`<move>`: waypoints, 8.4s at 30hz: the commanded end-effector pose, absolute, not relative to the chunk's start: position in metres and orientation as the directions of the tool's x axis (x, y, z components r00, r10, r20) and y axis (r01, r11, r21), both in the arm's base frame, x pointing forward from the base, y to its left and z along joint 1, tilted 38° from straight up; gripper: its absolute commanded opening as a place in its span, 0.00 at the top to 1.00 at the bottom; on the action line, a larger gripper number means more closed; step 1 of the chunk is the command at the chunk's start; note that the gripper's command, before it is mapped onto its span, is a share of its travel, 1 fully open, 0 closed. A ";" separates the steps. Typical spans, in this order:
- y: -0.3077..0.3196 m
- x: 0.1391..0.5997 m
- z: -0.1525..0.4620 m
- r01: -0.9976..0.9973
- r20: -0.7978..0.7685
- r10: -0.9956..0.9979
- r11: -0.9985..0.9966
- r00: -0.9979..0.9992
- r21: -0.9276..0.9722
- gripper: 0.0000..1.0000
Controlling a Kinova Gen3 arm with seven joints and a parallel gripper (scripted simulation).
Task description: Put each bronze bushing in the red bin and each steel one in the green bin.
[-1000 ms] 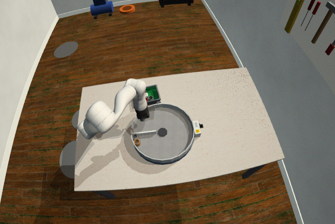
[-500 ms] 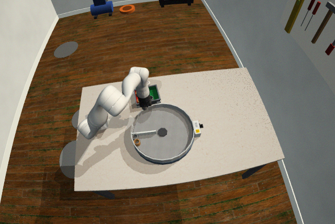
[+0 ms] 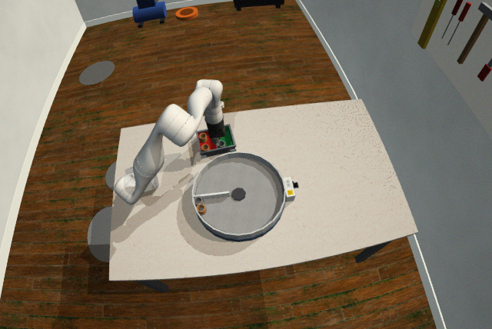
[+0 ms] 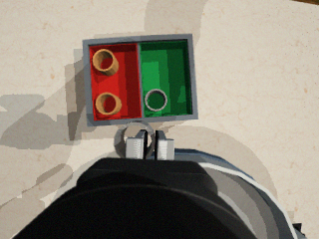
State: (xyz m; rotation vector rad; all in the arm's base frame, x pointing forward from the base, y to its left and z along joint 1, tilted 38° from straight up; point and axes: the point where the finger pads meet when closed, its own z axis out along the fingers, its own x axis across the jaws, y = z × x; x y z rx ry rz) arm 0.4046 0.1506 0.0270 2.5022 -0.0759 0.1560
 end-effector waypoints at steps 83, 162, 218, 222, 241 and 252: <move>0.231 0.443 -0.069 -0.089 0.122 -0.019 -0.799 0.992 0.595 1.00; 0.189 0.443 -0.126 -0.084 0.115 -0.019 -0.797 0.993 0.598 1.00; 0.174 0.444 -0.147 -0.081 0.110 -0.018 -0.797 0.994 0.598 1.00; 0.172 0.444 -0.149 -0.082 0.111 -0.019 -0.797 0.994 0.598 1.00; 0.168 0.444 -0.155 -0.083 0.112 -0.019 -0.797 0.994 0.598 1.00; 0.168 0.443 -0.155 -0.082 0.110 -0.019 -0.797 0.994 0.598 1.00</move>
